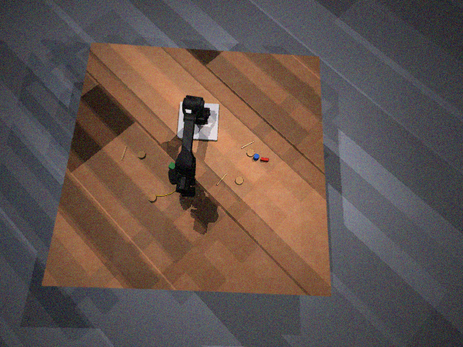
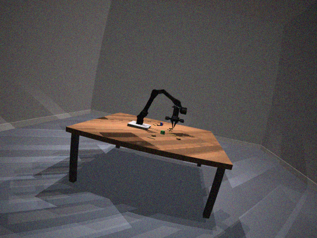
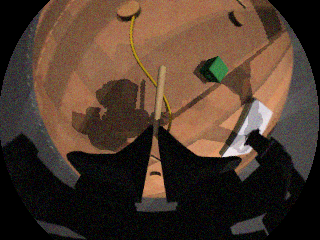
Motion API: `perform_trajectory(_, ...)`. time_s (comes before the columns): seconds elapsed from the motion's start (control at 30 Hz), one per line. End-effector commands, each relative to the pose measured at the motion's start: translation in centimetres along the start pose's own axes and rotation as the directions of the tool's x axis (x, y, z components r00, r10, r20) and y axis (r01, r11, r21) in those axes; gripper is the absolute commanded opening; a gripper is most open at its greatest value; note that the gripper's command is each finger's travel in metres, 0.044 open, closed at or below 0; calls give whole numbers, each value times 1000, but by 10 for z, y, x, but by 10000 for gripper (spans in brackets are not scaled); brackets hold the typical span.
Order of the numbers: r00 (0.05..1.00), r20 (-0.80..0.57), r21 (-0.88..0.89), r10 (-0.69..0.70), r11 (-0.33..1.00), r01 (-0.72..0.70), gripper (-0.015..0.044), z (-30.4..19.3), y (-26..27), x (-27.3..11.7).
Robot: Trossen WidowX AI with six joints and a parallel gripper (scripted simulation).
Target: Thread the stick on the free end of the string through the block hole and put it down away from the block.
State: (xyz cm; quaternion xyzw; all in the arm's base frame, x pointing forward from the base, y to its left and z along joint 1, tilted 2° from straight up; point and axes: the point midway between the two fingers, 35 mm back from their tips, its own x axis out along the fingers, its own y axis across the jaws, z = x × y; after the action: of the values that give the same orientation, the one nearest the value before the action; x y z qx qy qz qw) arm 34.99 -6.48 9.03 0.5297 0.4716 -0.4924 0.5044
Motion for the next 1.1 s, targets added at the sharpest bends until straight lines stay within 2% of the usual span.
perform_trajectory(0.0, 1000, -6, 136, -5, 991, 6, 0, 1, 3, 2)
perform_trajectory(0.37, 1000, -7, 482, -4, 876, 7, 0, 5, 10, 3)
perform_trajectory(1.07, 1000, -9, 487, -2, 873, 6, 0, -11, 22, 3)
